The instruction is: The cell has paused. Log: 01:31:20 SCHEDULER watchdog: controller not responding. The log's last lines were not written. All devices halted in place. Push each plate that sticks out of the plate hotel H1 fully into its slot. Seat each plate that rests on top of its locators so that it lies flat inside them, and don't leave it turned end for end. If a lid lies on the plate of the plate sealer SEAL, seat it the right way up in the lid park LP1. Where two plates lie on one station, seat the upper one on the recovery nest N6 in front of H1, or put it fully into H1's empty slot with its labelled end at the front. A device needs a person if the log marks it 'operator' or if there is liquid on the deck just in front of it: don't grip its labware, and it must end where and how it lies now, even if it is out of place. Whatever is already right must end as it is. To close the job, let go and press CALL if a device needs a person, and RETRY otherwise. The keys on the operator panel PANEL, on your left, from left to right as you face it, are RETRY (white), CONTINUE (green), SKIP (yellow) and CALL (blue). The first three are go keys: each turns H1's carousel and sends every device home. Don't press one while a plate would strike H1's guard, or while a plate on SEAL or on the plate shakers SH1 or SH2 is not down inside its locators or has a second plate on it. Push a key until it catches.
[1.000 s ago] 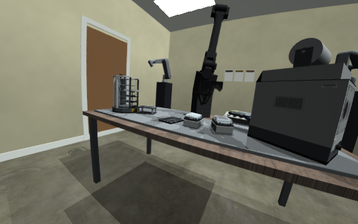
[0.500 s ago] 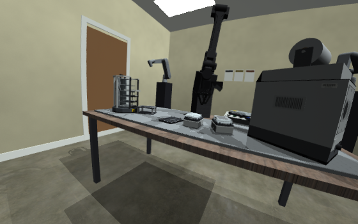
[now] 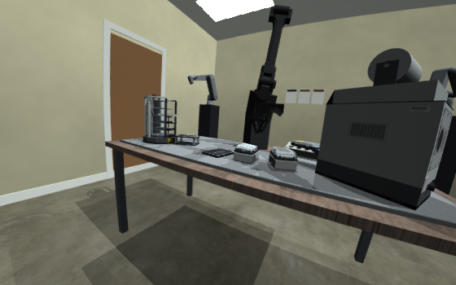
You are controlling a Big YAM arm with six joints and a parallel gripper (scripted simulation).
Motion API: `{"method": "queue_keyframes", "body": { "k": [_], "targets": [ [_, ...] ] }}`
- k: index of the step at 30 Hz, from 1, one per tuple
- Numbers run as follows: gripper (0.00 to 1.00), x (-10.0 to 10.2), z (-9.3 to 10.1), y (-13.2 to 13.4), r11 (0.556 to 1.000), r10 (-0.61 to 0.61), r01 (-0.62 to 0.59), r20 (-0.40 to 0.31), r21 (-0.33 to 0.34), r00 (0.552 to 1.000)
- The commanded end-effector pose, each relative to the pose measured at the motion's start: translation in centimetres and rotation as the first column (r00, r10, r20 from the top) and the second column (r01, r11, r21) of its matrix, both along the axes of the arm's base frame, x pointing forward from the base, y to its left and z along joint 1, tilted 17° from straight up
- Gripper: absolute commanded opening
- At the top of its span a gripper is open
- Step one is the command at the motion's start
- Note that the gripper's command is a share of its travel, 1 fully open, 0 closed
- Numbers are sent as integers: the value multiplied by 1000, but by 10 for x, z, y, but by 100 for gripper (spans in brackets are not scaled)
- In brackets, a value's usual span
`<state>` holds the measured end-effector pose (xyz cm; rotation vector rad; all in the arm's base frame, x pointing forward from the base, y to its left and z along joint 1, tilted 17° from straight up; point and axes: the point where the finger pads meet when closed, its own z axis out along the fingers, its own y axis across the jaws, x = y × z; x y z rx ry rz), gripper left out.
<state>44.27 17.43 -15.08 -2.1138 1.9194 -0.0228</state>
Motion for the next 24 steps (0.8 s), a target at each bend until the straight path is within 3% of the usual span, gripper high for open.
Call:
{"method": "queue_keyframes", "body": {
  "k": [1,14,17,18,24],
  "targets": [
    [100,7,15,7,1000,-2,2,21,7,1000],
    [100,-3,46,-11,1000,-3,3,13,2,1000],
    [100,-10,38,-13,1000,-2,2,-9,-5,1000],
    [100,-5,51,-12,1000,-3,3,13,2,1000],
    [100,-8,66,-15,1000,-3,3,13,3,1000]
  ]
}}
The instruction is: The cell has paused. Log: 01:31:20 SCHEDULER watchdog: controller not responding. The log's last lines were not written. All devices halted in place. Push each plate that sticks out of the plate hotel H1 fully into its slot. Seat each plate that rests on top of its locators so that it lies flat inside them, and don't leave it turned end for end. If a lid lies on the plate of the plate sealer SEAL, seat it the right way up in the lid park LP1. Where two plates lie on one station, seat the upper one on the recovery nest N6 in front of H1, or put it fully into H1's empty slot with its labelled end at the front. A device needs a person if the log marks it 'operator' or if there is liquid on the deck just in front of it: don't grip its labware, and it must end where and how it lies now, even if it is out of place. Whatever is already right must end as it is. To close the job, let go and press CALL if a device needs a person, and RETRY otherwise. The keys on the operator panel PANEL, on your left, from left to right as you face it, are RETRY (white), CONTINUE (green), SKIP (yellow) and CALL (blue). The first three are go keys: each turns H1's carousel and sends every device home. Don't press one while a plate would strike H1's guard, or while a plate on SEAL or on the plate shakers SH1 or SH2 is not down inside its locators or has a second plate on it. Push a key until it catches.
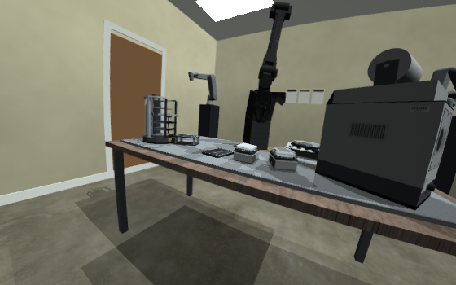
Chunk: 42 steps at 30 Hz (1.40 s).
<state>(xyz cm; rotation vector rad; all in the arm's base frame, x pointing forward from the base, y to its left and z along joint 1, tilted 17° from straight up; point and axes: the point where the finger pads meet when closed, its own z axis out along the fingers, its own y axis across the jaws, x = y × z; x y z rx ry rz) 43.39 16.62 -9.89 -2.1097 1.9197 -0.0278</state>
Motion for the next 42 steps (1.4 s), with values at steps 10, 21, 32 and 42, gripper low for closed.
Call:
{"method": "queue_keyframes", "body": {
  "k": [10,21,32,42],
  "targets": [
    [100,-7,28,-11,1000,2,-2,-5,-2,1000],
    [100,-13,27,-14,1000,3,-3,-22,-7,1000],
    [100,-12,27,-13,1000,2,-3,-21,-7,1000],
    [100,-12,27,-13,1000,2,-3,-21,-7,1000]
  ]
}}
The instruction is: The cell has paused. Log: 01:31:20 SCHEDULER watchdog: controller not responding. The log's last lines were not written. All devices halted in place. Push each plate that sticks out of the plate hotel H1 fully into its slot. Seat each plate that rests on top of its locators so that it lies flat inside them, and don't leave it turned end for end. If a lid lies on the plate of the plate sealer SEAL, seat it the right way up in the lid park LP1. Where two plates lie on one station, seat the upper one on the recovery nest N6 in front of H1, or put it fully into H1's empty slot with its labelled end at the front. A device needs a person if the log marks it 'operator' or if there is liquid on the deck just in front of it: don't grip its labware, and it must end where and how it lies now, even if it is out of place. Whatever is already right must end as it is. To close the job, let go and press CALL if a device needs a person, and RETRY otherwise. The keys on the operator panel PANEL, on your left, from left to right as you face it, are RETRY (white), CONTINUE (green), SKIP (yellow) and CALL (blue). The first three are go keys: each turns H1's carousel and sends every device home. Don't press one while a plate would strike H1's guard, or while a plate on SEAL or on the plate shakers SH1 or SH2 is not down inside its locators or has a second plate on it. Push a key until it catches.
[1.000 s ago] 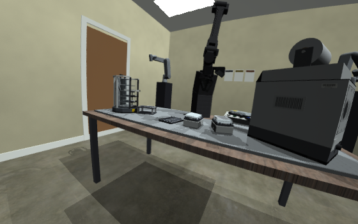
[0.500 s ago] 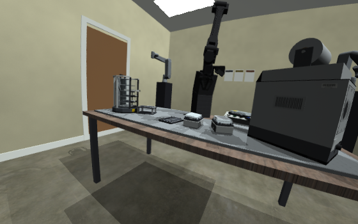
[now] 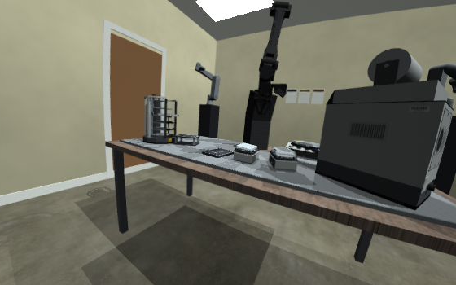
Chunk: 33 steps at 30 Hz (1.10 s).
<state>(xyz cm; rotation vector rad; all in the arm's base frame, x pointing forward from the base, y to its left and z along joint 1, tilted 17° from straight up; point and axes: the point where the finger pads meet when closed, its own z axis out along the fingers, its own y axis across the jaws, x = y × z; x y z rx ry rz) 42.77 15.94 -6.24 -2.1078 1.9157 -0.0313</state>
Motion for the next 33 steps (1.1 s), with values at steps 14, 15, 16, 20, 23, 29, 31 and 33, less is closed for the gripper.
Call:
{"method": "queue_keyframes", "body": {
  "k": [14,15,16,20,23,29,31,33],
  "targets": [
    [100,-7,-5,6,1000,-30,30,-30,2,999],
    [100,-5,-2,10,998,-62,63,-29,8,998],
    [100,-2,3,14,995,-94,95,-27,18,995],
    [100,4,11,23,987,-157,158,-23,40,987],
    [100,5,18,34,966,-249,251,-39,65,968],
    [100,-1,18,54,897,-424,432,-99,91,900],
    [100,-2,20,61,866,-478,490,-118,99,870],
    [100,-4,21,67,832,-530,545,-138,105,836]
  ]
}}
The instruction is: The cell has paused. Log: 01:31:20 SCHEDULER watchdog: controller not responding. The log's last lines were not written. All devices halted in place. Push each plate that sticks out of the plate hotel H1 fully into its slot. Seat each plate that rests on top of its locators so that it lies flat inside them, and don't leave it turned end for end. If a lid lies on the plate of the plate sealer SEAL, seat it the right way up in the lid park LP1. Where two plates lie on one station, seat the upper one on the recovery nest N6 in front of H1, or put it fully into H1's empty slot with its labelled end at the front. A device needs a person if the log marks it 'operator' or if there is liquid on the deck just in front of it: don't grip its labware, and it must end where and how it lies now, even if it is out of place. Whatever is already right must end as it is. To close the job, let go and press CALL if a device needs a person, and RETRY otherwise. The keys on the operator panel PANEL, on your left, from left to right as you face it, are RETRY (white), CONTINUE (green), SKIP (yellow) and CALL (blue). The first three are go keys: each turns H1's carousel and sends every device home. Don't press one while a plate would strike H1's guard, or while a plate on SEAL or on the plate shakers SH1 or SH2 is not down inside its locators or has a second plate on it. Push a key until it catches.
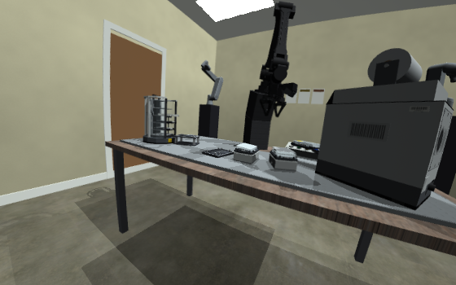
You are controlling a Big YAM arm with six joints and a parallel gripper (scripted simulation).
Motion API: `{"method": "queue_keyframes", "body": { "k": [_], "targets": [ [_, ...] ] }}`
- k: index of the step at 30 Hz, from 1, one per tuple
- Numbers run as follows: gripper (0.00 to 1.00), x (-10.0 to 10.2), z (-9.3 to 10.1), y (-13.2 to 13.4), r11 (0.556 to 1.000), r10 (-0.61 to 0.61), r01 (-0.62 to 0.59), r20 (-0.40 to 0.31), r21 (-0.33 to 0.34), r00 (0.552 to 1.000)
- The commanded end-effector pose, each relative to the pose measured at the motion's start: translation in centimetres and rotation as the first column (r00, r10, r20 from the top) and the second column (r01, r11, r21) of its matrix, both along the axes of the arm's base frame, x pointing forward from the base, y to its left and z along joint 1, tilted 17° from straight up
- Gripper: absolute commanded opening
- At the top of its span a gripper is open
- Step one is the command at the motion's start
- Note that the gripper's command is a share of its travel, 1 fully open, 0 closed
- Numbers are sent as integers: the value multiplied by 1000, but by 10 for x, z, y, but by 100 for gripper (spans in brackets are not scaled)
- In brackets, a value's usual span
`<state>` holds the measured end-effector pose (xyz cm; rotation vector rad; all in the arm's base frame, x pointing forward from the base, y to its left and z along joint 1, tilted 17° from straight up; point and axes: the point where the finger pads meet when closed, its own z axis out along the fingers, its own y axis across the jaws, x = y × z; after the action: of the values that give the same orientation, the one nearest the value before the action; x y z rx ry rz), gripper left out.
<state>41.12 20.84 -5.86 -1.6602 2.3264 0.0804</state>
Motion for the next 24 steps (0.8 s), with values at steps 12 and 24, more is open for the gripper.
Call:
{"method": "queue_keyframes", "body": {
  "k": [12,24],
  "targets": [
    [100,2,12,49,879,-462,470,-108,73,880],
    [100,-7,16,82,866,-486,495,-118,72,866]
  ]
}}
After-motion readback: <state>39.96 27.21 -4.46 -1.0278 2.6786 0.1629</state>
